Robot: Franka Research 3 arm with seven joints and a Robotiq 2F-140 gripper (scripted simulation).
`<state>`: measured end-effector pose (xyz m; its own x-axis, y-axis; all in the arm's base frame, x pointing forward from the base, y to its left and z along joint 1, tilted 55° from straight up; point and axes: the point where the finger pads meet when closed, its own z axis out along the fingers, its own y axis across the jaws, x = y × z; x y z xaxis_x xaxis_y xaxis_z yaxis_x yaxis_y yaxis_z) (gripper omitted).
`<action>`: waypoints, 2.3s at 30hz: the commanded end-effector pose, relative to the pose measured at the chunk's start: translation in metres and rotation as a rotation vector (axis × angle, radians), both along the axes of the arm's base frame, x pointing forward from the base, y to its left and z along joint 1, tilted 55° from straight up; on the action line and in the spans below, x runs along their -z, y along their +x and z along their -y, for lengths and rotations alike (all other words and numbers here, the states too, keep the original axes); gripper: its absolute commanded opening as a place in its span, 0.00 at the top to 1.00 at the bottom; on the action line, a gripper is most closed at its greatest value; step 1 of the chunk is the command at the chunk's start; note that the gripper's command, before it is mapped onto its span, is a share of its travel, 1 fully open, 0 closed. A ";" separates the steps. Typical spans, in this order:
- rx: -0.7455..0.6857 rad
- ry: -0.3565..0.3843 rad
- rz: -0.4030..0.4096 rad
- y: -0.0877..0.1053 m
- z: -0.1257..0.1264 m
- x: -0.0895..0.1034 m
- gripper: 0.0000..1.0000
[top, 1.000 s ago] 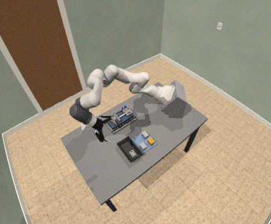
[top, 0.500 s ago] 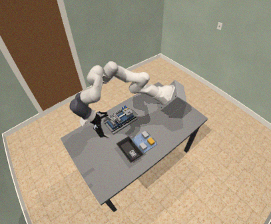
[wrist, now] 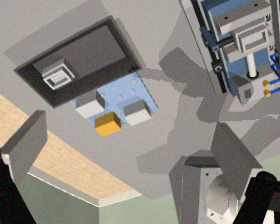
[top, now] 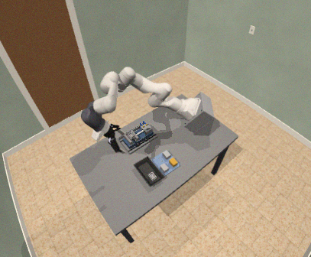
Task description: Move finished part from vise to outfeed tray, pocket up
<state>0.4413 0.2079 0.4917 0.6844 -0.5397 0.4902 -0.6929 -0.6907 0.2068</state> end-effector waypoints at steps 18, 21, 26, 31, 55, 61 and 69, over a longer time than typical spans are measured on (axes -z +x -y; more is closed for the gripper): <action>-0.341 -0.134 -0.140 -0.017 0.046 -0.012 0.00; -0.403 -0.164 -0.166 -0.022 0.058 -0.014 0.00; -0.469 -0.198 -0.195 -0.027 0.070 -0.015 0.00; -0.536 -0.232 -0.225 -0.032 0.083 -0.016 0.00; -0.826 -0.393 -0.370 -0.054 0.135 -0.013 0.00; -0.922 -0.449 -0.422 -0.061 0.151 -0.010 0.00; -0.999 -0.497 -0.466 -0.066 0.164 -0.006 0.00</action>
